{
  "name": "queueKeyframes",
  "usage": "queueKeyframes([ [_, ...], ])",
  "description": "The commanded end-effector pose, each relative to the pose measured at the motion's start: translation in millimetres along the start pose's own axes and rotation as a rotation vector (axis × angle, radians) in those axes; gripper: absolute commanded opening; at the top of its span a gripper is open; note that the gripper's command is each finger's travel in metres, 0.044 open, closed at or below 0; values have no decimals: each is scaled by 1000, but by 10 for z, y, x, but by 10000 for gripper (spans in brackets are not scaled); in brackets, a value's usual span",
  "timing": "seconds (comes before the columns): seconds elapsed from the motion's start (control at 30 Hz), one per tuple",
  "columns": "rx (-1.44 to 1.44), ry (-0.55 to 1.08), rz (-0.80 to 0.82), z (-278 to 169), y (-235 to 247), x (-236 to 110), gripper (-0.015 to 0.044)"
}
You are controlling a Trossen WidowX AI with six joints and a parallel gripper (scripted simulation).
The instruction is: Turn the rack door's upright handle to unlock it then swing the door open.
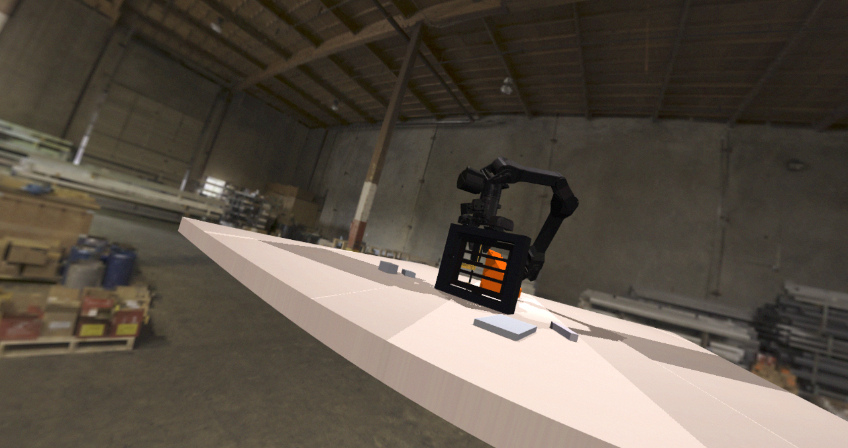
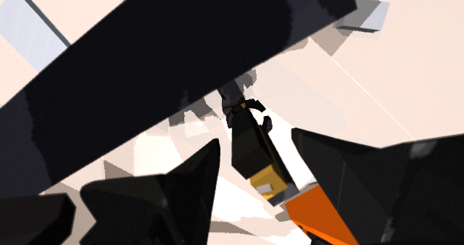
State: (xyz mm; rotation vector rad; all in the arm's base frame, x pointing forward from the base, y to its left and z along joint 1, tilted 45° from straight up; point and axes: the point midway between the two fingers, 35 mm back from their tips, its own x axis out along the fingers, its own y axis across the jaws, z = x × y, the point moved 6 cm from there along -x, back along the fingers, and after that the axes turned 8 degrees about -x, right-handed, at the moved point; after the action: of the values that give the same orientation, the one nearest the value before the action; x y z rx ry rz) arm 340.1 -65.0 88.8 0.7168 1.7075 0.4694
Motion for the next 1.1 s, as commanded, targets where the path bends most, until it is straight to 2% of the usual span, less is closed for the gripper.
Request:
queueKeyframes([
  [0.0, -206, -5, 3, 4, 0, -6, 297],
  [1.07, -1792, -7, -1, 4, 0, -5, 297],
])
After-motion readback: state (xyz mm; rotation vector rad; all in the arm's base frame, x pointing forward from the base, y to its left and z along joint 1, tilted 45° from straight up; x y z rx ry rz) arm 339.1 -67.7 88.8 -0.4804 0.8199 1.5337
